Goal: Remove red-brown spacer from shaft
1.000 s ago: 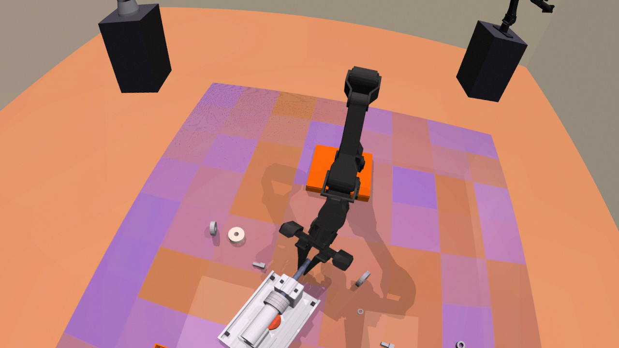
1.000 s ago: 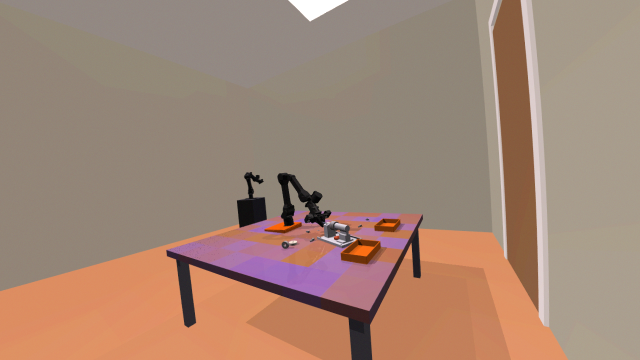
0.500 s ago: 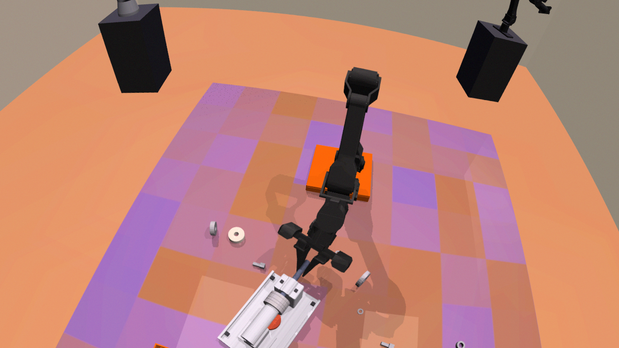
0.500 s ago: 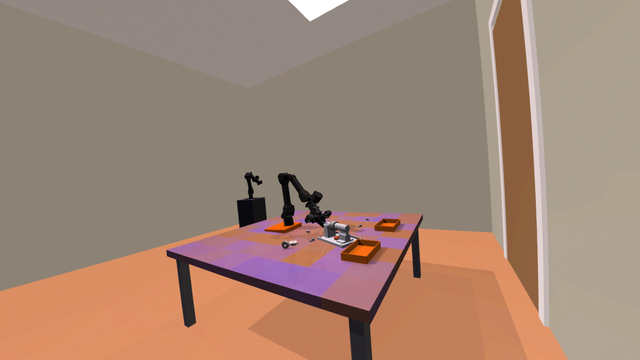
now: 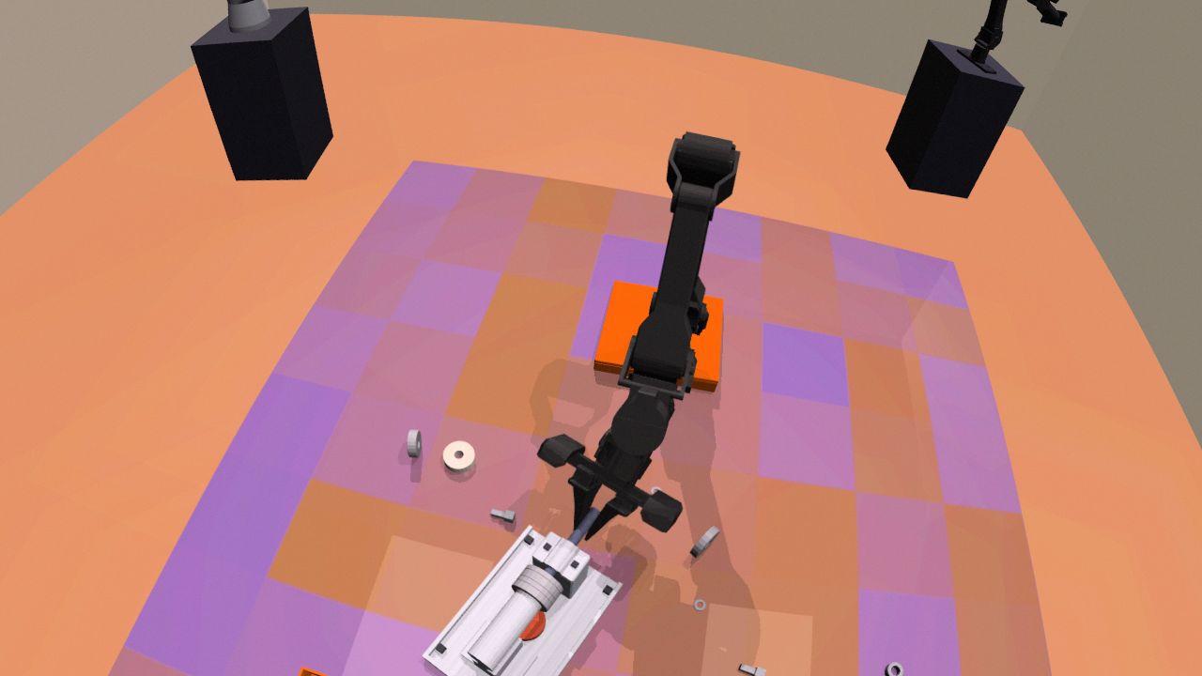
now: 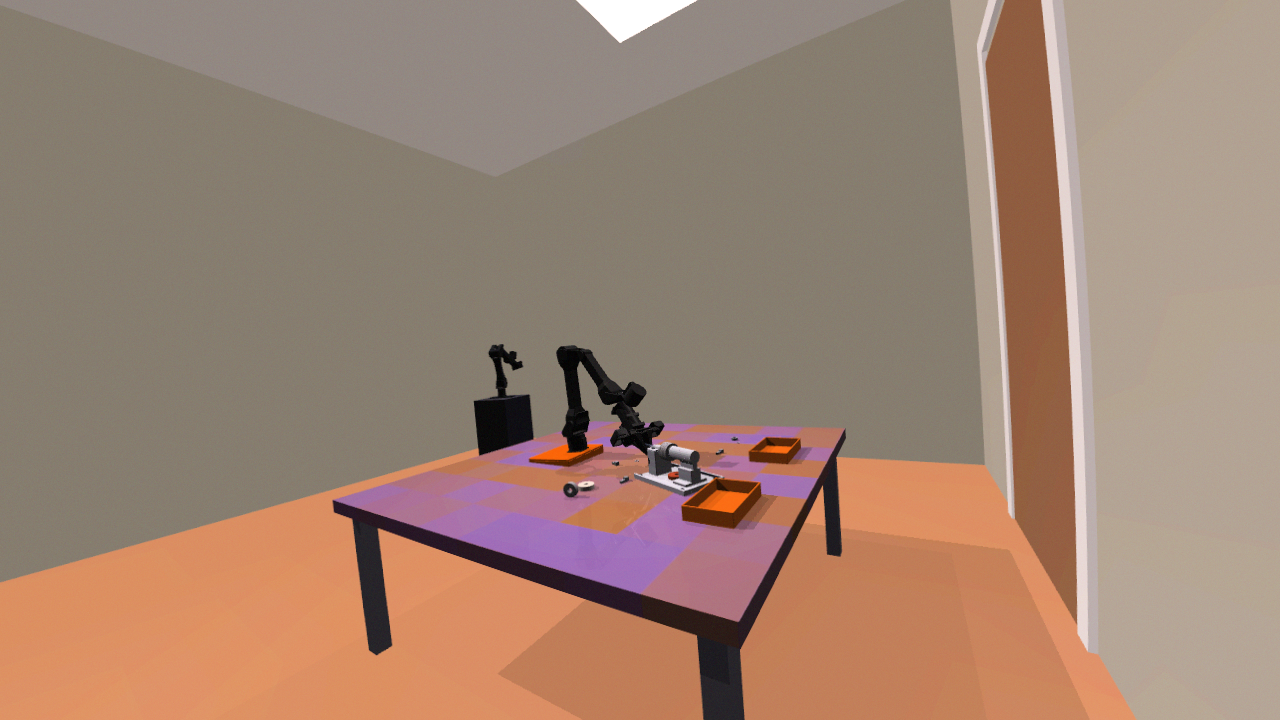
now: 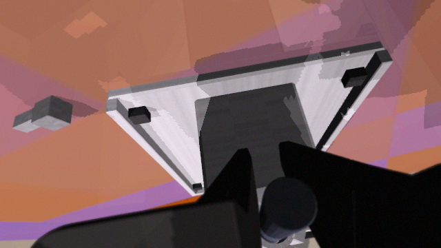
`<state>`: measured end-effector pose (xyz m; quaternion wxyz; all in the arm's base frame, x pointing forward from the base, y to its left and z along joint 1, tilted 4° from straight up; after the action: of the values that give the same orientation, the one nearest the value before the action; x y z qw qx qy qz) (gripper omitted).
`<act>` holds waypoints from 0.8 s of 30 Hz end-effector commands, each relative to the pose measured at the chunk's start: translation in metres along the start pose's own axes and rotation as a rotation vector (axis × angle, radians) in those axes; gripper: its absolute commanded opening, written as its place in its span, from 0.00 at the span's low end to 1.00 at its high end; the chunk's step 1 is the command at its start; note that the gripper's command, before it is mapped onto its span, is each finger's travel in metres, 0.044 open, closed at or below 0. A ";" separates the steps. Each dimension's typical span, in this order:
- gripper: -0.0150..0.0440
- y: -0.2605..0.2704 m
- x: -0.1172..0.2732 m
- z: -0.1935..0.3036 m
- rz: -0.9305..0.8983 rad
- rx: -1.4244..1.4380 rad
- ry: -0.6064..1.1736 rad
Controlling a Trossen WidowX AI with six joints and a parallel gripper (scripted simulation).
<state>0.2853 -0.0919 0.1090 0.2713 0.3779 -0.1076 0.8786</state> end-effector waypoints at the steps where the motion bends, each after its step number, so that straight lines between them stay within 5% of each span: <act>1: 0.25 0.000 -0.001 0.002 0.002 0.002 0.003; 24: 0.25 0.000 -0.006 0.007 0.002 0.002 0.003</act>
<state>0.2918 -0.0960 0.1089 0.2713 0.3777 -0.1076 0.8787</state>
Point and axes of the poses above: the point midway between the two fingers, 35 mm back from their tips, its own x axis back along the fingers, its own y axis across the jaws, z = x × y, the point moved 9 cm from there along x, back along the fingers, and after that the axes turned 2 degrees about -x, right-handed, at the moved point
